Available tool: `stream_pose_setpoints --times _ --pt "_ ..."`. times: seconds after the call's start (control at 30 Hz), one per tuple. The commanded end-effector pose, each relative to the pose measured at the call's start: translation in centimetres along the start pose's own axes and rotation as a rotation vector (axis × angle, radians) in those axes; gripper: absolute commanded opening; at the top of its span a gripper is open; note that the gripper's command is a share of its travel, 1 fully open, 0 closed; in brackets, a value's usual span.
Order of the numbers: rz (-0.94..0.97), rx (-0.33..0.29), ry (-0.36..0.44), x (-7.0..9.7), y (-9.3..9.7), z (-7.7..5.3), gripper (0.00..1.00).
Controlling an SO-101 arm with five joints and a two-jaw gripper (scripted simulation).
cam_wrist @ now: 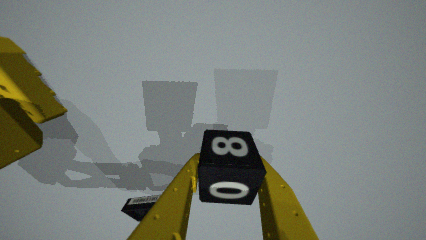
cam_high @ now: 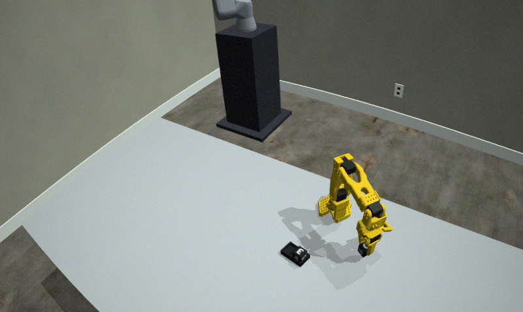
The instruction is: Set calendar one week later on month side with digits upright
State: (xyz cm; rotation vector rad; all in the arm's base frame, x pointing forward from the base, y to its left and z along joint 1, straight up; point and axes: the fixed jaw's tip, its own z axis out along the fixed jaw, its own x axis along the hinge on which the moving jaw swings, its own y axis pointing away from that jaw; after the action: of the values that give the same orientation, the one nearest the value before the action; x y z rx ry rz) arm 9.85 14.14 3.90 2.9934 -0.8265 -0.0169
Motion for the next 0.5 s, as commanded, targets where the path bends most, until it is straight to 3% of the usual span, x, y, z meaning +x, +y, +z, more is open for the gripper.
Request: stream_pose_setpoints --times 0.0,0.17,0.47 --pt "0.0 0.063 0.003 0.1 -0.62 -2.17 0.0" --pt "0.0 0.063 0.003 0.1 -0.43 -2.9 0.0" --pt "0.004 0.063 0.003 0.15 -0.4 -2.99 0.0"
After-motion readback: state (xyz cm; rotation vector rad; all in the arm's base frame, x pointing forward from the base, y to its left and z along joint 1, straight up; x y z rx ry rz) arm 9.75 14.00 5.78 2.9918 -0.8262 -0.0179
